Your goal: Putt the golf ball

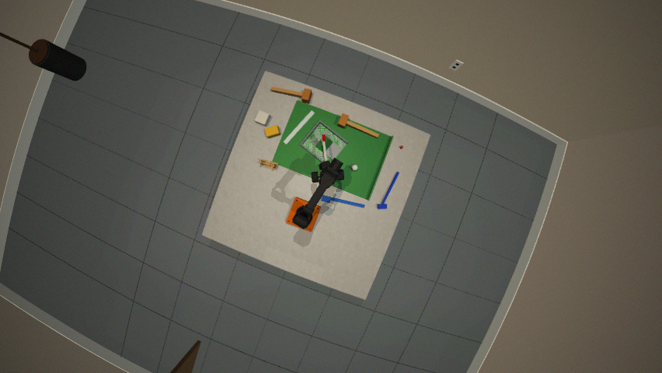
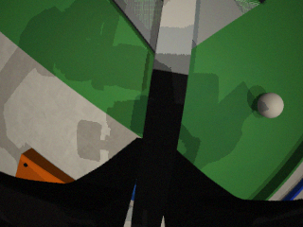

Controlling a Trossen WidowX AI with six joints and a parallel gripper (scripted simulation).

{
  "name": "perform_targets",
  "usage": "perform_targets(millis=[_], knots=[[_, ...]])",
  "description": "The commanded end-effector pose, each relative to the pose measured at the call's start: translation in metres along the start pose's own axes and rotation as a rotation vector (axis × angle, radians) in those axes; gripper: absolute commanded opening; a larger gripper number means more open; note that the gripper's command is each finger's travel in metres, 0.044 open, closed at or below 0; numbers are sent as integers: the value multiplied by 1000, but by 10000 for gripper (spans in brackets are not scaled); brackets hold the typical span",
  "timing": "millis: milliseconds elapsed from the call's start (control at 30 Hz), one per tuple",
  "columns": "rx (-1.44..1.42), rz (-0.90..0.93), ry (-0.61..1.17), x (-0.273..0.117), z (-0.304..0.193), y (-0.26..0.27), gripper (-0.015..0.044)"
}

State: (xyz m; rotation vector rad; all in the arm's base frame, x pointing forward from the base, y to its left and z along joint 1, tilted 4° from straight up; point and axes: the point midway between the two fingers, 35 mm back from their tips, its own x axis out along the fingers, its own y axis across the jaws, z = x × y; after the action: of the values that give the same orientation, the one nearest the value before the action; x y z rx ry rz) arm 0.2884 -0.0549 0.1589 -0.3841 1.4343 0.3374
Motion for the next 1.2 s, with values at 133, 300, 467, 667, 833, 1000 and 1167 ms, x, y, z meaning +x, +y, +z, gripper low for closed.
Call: perform_targets(millis=[133,300,467,667,833,1000,1167], knots=[[169,-22,7,-8,-28,-27,0],[287,-37,24,-12,-49,-43,0],[406,-51,41,-15,-71,-58,0],[538,-69,62,-20,-99,-72,0],[651,-80,78,-24,-122,-80,0],[759,-90,94,-29,-144,-86,0],[774,-91,96,-27,-147,-87,0]])
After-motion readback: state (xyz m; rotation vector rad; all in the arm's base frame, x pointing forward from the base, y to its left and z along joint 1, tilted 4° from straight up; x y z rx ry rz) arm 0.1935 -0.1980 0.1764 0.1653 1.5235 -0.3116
